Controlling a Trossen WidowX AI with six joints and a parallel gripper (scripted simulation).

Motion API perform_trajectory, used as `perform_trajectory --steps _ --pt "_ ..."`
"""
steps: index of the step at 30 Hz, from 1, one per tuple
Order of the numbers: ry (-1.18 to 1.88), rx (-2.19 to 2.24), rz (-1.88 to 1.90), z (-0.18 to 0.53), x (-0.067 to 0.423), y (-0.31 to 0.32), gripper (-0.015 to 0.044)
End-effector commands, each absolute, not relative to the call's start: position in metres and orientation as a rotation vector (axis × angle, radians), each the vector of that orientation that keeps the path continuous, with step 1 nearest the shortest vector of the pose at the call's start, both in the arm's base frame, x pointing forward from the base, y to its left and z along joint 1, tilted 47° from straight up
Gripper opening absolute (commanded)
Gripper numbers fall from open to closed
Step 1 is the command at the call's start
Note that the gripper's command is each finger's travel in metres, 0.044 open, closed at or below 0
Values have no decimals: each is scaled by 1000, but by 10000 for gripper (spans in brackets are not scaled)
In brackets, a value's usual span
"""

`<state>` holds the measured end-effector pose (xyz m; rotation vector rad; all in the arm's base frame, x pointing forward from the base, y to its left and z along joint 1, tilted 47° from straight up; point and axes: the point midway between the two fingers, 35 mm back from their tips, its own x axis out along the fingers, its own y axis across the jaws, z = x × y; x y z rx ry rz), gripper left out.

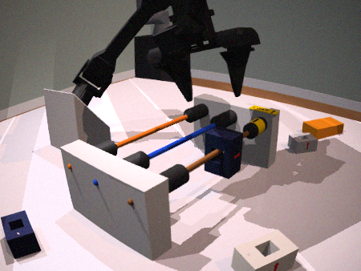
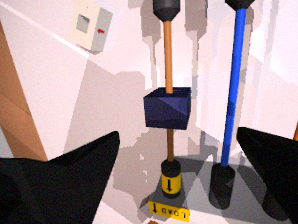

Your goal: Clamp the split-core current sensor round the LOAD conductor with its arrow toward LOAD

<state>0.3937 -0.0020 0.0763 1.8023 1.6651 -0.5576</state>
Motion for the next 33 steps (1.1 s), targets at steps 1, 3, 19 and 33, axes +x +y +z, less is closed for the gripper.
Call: perform_trajectory --steps 1,3,19,33 --pt "1665 1798 -557 76 394 -2 440" --pt "1665 1798 -557 76 394 -2 440" --pt "1585 1534 -552 93 376 20 440" --pt "1073 835 -442 164 312 56 440"
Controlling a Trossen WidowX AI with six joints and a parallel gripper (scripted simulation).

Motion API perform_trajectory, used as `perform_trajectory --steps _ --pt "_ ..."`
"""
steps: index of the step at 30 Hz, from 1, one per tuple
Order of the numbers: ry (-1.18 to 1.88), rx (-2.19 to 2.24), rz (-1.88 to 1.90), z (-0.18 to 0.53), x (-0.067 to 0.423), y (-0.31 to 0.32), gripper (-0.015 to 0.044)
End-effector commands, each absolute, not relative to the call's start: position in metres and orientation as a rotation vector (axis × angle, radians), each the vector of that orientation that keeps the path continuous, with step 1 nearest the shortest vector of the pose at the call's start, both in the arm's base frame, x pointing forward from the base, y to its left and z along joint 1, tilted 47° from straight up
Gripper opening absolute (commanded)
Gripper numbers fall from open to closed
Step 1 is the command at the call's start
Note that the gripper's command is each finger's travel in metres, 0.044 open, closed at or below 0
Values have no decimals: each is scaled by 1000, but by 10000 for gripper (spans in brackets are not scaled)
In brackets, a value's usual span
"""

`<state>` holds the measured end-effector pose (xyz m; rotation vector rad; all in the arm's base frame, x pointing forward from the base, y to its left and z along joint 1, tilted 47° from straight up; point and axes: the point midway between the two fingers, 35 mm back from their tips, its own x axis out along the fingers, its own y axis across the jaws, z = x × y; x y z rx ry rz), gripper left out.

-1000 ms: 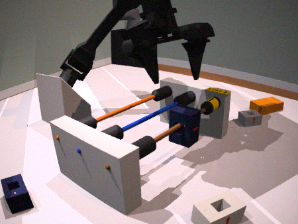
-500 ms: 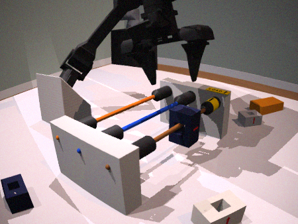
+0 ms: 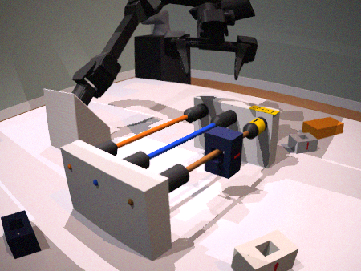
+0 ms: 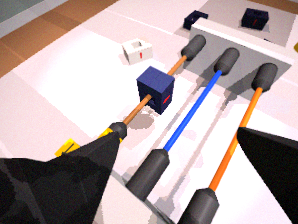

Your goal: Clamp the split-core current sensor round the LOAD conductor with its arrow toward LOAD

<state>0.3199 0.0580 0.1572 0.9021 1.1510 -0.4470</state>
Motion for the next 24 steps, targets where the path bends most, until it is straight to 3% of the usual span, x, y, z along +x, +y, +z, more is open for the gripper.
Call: perform_trajectory --steps 1,24 --pt "1073 835 -442 164 312 56 440" --pt "1168 923 -433 159 322 60 440"
